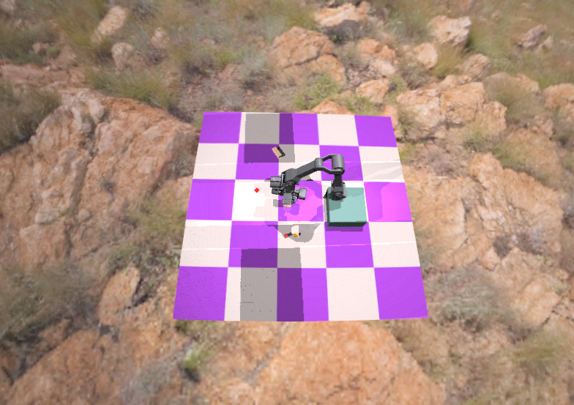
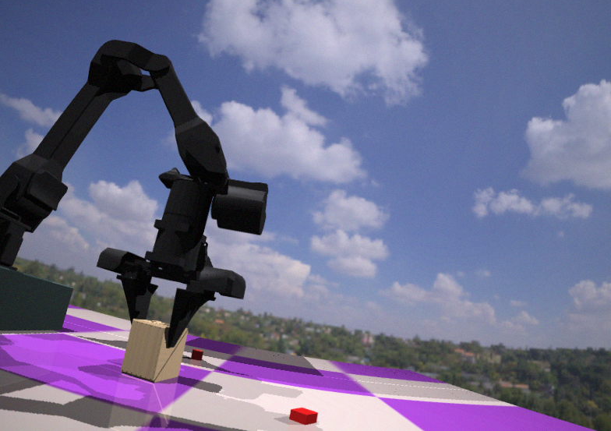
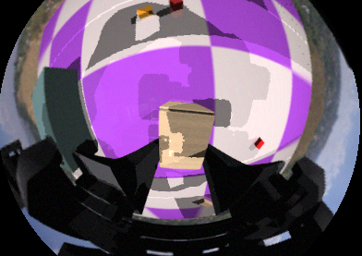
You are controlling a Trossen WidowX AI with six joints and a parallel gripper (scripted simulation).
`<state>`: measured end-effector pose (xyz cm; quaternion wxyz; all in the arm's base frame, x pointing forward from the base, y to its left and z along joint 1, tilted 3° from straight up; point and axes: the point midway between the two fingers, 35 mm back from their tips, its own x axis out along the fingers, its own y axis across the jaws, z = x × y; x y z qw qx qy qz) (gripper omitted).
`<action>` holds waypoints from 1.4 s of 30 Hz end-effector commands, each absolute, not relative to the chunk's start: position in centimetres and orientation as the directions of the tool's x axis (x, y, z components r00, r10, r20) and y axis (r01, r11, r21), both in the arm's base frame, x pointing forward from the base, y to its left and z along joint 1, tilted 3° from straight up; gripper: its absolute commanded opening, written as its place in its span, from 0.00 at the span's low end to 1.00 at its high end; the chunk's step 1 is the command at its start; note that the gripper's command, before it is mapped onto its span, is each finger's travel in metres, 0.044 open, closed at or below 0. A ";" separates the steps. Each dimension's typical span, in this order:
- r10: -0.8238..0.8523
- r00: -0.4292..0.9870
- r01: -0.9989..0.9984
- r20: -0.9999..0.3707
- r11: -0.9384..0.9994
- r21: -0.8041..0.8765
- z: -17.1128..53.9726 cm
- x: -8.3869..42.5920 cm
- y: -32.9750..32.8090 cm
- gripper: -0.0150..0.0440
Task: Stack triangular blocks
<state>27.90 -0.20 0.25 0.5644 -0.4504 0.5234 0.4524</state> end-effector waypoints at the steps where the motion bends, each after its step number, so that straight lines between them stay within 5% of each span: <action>1: 0.035 0.045 -0.981 -0.998 0.191 -0.037 0.2 27.9 -0.2 0.25; 37: 0.035 0.045 -0.981 -0.998 0.191 -0.037 0.0 27.9 -0.2 0.25; 42: 0.039 0.042 -0.982 -0.998 0.185 -0.034 0.0 27.9 -0.1 0.48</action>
